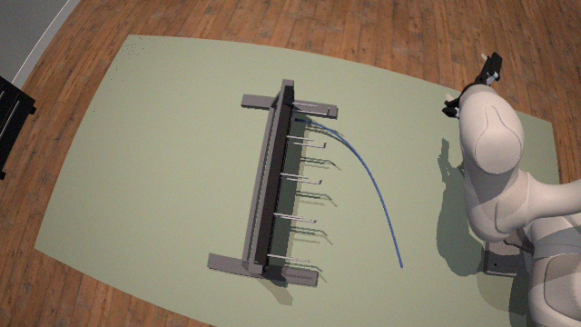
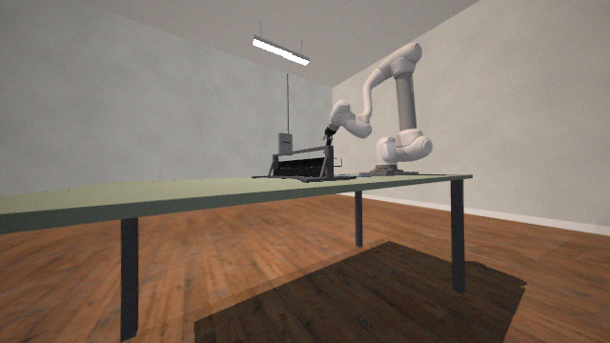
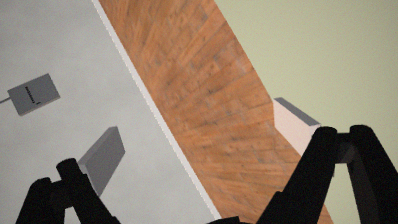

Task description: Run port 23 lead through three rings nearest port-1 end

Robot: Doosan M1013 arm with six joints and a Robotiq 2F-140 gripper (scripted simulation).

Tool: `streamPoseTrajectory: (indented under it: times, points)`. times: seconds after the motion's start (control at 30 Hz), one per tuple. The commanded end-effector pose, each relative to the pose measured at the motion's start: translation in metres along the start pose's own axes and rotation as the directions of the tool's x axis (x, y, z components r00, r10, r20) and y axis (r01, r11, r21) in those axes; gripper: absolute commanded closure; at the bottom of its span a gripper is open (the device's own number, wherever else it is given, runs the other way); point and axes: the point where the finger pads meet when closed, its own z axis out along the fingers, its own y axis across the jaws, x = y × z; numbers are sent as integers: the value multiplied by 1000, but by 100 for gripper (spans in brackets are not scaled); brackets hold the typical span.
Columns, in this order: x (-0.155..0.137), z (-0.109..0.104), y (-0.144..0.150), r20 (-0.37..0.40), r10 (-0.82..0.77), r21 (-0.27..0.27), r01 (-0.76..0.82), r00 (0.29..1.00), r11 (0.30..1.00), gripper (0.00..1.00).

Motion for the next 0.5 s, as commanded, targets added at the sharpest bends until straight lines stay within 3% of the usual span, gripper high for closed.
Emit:
streamPoseTrajectory:
  times: [0.0,0.1,0.17,0.2,0.47]
  points:
    - [-4,-6,5,-40,157,-35,-159,987,987,0]
    - [-7,-11,10,-79,279,-56,-284,957,957,0]
    - [-7,-11,10,-79,279,-56,-284,957,957,0]
    - [-10,-16,13,-115,376,-68,-385,920,921,0]
    - [-21,-34,26,-236,634,-66,-663,736,746,0]
